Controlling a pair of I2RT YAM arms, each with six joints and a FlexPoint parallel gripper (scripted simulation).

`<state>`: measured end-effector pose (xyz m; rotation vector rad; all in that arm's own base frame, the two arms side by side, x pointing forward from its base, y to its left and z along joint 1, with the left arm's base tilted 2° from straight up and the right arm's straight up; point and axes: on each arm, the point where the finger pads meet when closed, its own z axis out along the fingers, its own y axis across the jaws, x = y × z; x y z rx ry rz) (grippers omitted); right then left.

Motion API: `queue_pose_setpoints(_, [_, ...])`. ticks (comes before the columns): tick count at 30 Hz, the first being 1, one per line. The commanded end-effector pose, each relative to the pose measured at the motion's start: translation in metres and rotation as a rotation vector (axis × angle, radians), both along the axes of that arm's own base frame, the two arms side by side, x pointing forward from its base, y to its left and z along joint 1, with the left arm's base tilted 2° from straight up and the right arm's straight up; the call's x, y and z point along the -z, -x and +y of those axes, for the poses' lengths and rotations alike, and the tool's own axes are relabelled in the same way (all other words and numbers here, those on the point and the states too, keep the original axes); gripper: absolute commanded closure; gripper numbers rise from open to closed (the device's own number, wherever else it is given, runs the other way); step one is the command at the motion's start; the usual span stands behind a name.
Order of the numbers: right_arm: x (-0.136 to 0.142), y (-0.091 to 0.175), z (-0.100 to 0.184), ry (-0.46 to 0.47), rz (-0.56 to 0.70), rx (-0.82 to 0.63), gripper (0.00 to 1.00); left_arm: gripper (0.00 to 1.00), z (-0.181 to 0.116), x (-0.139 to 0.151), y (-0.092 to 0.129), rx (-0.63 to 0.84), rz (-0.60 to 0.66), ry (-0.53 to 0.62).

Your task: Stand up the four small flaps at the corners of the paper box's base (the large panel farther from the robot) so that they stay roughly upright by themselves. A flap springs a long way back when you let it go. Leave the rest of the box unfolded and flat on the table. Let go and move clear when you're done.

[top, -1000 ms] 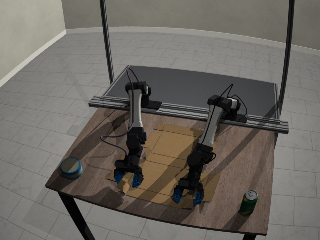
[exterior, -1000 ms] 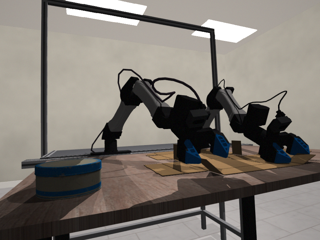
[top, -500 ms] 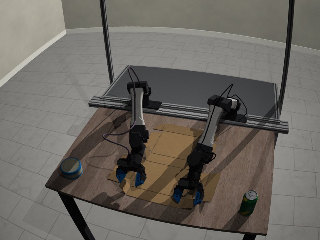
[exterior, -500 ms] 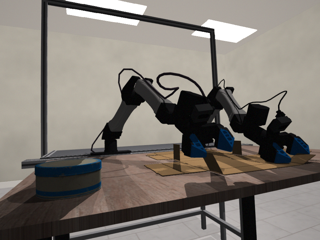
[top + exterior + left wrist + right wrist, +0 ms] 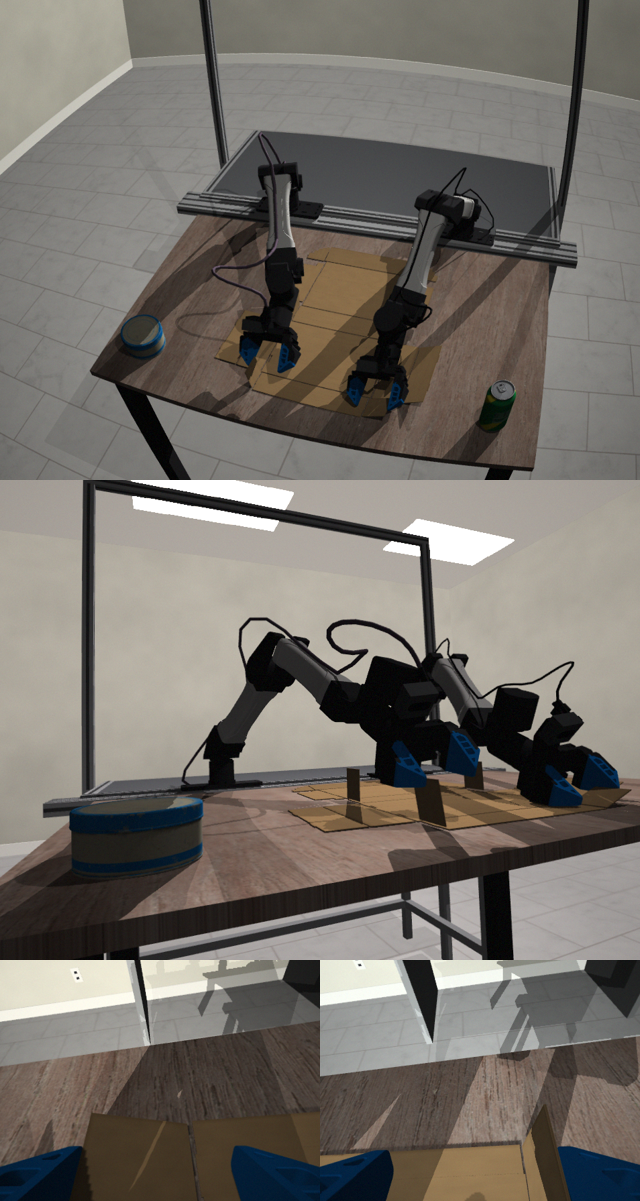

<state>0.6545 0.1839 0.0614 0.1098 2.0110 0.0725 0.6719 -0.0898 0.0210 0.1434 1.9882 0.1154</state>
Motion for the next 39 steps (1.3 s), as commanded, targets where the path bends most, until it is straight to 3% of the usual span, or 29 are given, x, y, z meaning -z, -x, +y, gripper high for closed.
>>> queue_pose_setpoints(1, [0.003, -0.001, 0.010, -0.001, 0.014, 0.007, 0.23, 0.23, -0.012, 0.026, 0.001, 0.027, 0.040, -0.015])
queue_pose_setpoints(8, [0.006, -0.001, 0.016, 0.001, 0.019, 0.007, 0.23, 0.23, -0.012, 0.026, 0.001, 0.027, 0.040, -0.015])
queue_pose_setpoints(15, [0.014, -0.001, 0.019, 0.001, 0.019, 0.010, 0.33, 0.23, -0.012, 0.026, 0.001, 0.027, 0.040, -0.015])
queue_pose_setpoints(16, [-0.029, -0.004, 0.020, -0.023, -0.040, 0.009, 0.35, 0.23, -0.012, 0.026, 0.001, 0.027, 0.040, -0.015])
queue_pose_setpoints(17, [-0.026, -0.003, 0.022, -0.022, -0.036, 0.008, 0.36, 0.23, -0.012, 0.026, 0.001, 0.027, 0.040, -0.015])
queue_pose_setpoints(19, [0.015, -0.001, 0.022, 0.001, 0.019, 0.007, 0.39, 0.23, -0.012, 0.026, 0.001, 0.027, 0.040, -0.015])
queue_pose_setpoints(29, [0.018, -0.003, 0.025, -0.009, -0.005, 0.007, 0.50, 0.23, -0.012, 0.026, 0.001, 0.027, 0.040, -0.015])
queue_pose_setpoints(39, [0.027, -0.003, 0.030, -0.009, -0.005, 0.007, 0.50, 0.23, -0.012, 0.026, 0.001, 0.027, 0.040, -0.015])
